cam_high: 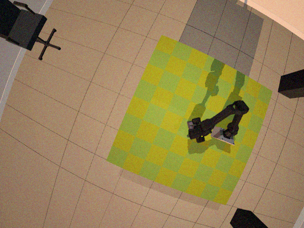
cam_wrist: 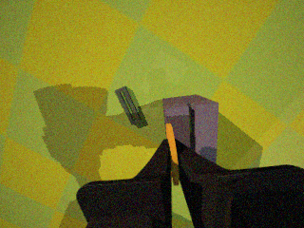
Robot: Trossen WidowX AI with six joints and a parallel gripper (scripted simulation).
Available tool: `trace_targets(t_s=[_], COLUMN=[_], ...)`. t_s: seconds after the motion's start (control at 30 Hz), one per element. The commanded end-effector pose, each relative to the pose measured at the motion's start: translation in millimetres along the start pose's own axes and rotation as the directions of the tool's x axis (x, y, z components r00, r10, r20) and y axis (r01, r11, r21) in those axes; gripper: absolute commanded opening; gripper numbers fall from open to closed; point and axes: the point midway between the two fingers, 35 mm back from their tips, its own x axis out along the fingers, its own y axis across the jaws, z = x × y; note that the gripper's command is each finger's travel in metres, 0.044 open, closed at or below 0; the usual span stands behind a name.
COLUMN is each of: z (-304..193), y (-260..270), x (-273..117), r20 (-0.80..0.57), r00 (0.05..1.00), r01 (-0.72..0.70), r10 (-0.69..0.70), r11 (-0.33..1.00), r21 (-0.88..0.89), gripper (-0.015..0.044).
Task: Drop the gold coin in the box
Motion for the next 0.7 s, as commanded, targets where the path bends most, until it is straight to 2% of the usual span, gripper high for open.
trace_targets(t_s=[0.0, 0.3, 0.67], z=[-7, -16, -11], y=[-11, -31, -26], x=[2, 2, 1], r20=[-0.01, -0.014, -0.004], r00=[1.0, 1.0, 1.0], r01=[0.006, 0.009, 0.005], r10=[-0.006, -0.01, -0.005], r11=[1.0, 1.0, 1.0], r21=[-0.007, -0.006, 0.002], gripper=[0.0, 0.0, 0.0])
